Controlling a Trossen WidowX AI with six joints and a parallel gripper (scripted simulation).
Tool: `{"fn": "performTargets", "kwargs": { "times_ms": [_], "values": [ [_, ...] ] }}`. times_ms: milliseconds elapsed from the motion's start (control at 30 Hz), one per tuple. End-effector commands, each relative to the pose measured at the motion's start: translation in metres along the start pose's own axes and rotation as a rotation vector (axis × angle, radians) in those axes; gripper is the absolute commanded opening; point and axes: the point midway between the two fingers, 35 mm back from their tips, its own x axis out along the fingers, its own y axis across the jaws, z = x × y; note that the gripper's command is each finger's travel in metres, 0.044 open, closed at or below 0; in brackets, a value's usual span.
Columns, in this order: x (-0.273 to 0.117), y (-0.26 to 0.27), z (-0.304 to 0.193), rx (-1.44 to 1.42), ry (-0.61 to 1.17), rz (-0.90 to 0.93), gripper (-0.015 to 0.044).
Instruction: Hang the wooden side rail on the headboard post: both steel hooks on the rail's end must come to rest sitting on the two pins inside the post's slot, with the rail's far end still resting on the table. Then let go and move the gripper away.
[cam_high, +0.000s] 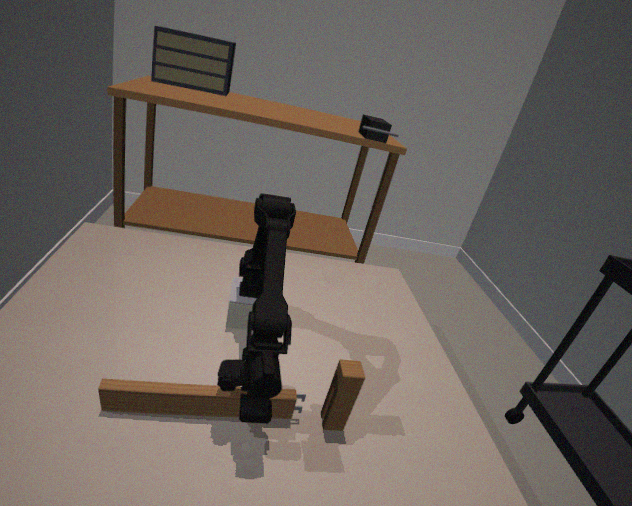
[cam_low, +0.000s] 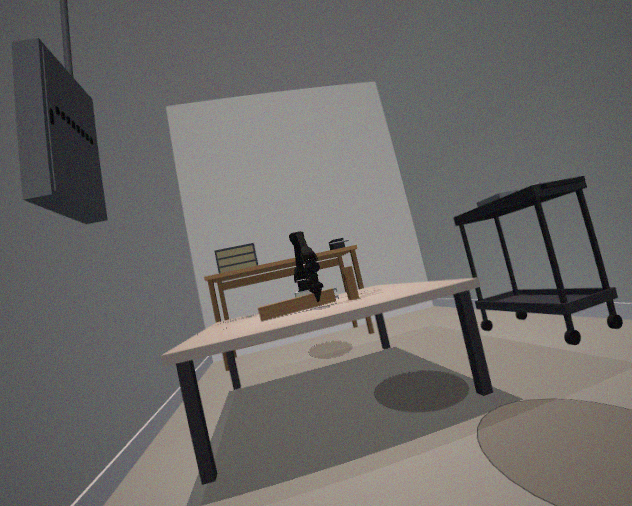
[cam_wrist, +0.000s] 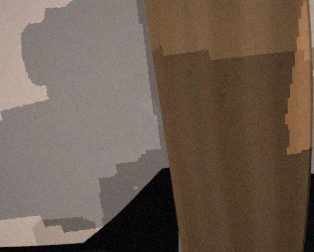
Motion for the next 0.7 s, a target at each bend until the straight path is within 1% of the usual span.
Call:
{"fn": "performTargets", "kwargs": {
  "times_ms": [0,667],
  "values": [
    [-0.0062,0.003,0.0003,0.005,-0.002,0.015,0.0],
    [-0.0095,0.0029,0.0003,0.005,-0.002,0.015,0.0]
  ]
}}
